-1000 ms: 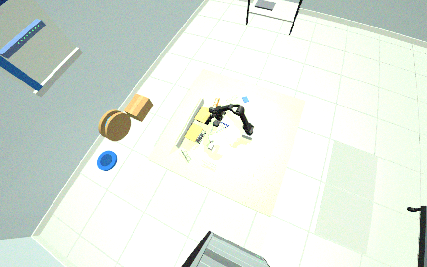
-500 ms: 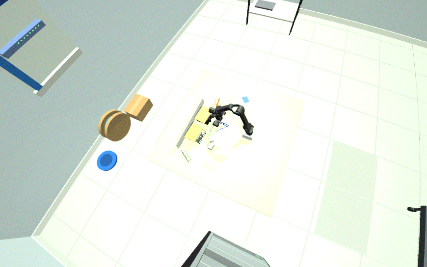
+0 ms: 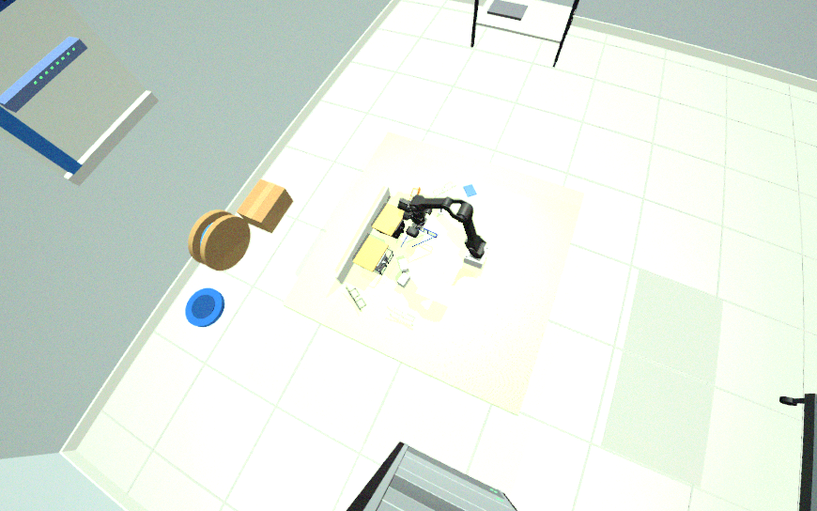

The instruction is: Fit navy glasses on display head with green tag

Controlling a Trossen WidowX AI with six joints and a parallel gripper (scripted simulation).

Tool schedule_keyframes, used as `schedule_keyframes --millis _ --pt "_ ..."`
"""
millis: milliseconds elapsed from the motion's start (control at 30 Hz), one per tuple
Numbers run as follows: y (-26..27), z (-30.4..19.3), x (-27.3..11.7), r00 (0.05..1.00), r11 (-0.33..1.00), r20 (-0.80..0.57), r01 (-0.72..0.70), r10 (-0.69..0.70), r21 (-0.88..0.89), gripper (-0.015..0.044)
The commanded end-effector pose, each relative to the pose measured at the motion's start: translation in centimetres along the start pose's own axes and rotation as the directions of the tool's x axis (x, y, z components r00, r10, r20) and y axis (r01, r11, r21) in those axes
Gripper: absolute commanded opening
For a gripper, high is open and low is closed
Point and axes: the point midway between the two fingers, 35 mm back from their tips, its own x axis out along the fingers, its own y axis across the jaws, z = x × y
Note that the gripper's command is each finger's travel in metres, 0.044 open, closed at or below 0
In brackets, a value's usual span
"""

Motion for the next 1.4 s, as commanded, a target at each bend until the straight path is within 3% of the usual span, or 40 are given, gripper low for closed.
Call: schedule_keyframes --millis 0,300,700,1000,1367 --pt "0.0 0.1 -2.8 1.0 1.0 0.017 0.001 -0.001 -0.003 0.0" --pt "-0.5 0.1 -3.8 1.0 0.999 0.017 0.001 -0.001 0.036 0.0" --pt "-6.9 -0.2 -3.8 1.0 0.915 0.014 0.003 -0.009 0.403 0.0" --pt "-11.9 -1.3 -3.8 1.0 0.755 0.011 0.003 -0.013 0.656 0.0" --pt "-17.7 -3.6 -3.8 1.0 0.469 0.01 0.0 -0.017 0.883 0.0"
